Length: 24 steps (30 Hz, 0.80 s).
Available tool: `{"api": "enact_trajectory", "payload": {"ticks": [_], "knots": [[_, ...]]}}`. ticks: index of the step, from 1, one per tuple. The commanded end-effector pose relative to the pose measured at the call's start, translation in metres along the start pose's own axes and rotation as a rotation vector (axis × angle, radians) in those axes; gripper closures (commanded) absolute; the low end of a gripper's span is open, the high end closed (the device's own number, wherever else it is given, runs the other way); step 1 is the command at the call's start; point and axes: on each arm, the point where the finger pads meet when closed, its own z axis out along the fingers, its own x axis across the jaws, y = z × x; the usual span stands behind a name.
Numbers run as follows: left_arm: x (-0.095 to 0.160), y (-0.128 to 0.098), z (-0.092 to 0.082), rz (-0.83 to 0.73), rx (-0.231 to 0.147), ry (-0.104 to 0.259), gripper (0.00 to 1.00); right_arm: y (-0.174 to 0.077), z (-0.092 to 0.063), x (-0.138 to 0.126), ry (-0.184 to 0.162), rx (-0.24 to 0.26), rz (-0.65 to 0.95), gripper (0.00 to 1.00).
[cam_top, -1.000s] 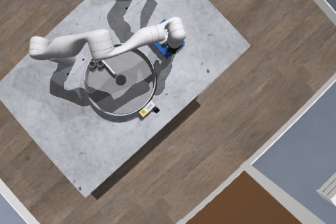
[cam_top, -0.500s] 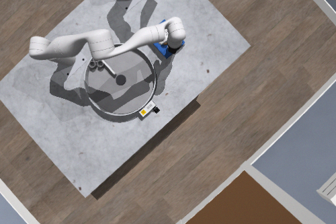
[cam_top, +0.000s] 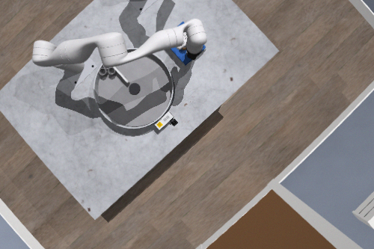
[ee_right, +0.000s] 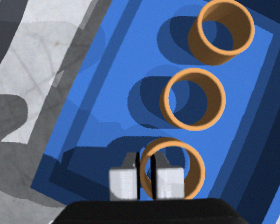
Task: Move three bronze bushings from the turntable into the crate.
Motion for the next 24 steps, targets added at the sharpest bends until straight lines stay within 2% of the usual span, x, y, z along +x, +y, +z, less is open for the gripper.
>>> {"api": "enact_trajectory", "payload": {"ticks": [1, 24], "knots": [[0.0035, -0.0036, -0.0006, 0.004, 0.008, 0.003, 0.0, 0.0031, 0.0003, -0.0029, -0.003, -0.007, 0.008, 1.0], [0.0035, -0.0036, -0.0006, 0.004, 0.008, 0.003, 0.0, 0.0026, 0.0044, -0.0026, -0.004, -0.007, 0.008, 1.0]]}}
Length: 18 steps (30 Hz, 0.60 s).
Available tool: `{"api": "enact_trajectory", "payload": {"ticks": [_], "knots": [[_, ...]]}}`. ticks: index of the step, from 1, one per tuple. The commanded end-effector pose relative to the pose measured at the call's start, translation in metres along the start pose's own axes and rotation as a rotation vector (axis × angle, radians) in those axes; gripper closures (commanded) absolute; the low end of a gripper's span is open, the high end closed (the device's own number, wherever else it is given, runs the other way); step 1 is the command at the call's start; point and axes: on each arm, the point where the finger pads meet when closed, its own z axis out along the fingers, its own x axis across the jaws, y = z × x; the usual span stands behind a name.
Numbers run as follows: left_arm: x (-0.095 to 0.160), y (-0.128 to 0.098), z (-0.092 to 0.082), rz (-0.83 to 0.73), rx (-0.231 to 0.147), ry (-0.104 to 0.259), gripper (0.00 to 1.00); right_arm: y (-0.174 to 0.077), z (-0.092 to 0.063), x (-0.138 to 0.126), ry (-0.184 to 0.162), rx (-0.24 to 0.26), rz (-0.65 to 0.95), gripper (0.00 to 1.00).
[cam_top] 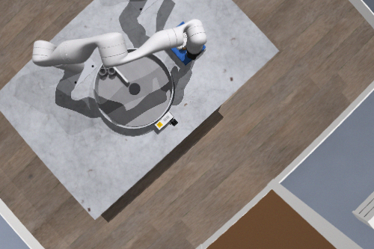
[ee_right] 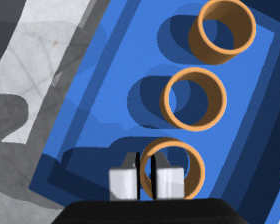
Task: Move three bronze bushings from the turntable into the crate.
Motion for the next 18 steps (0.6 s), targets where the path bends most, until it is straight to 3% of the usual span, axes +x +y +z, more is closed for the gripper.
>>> {"api": "enact_trajectory", "payload": {"ticks": [1, 18], "knots": [[0.0035, -0.0036, -0.0006, 0.004, 0.008, 0.003, 0.0, 0.0026, 0.0018, -0.0027, -0.004, -0.007, 0.007, 1.0], [0.0035, -0.0036, -0.0006, 0.004, 0.008, 0.003, 0.0, 0.0026, 0.0035, -0.0025, -0.004, -0.007, 0.008, 1.0]]}}
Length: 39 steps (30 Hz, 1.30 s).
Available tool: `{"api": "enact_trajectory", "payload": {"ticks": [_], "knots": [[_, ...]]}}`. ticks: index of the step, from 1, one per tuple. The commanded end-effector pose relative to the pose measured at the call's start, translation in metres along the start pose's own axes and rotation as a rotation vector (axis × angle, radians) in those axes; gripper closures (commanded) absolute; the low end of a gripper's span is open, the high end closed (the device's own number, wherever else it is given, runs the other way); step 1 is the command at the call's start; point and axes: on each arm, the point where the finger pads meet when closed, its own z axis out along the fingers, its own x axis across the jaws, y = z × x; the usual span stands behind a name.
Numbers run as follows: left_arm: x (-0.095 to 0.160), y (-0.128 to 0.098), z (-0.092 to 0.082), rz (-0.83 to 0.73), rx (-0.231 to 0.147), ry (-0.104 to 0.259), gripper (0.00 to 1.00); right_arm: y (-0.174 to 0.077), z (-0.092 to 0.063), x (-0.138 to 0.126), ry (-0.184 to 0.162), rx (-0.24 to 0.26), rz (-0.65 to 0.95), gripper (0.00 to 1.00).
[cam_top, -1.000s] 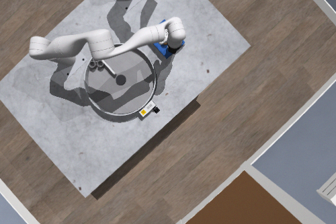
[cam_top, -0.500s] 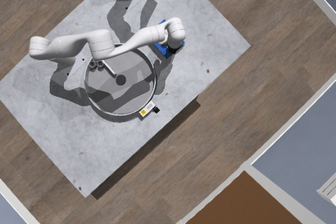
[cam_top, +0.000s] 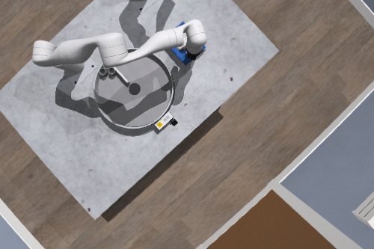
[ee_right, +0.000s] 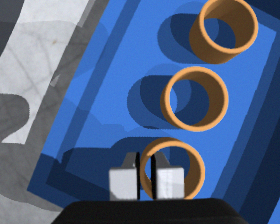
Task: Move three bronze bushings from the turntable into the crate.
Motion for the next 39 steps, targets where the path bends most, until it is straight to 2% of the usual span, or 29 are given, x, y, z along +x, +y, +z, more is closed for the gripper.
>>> {"api": "enact_trajectory", "payload": {"ticks": [1, 31, 32, 39], "knots": [[0.0035, -0.0036, -0.0006, 0.004, 0.008, 0.003, 0.0, 0.0027, 0.0004, -0.0022, -0.004, -0.007, 0.007, 1.0], [0.0035, -0.0036, -0.0006, 0.004, 0.008, 0.003, 0.0, 0.0027, 0.0004, -0.0022, -0.004, -0.007, 0.007, 1.0], [0.0035, -0.0036, -0.0006, 0.004, 0.008, 0.003, 0.0, 0.0027, 0.0004, -0.0022, -0.004, -0.007, 0.007, 0.62], [0.0035, -0.0036, -0.0006, 0.004, 0.008, 0.003, 0.0, 0.0027, 0.0004, -0.0022, -0.004, -0.007, 0.007, 0.62]]}}
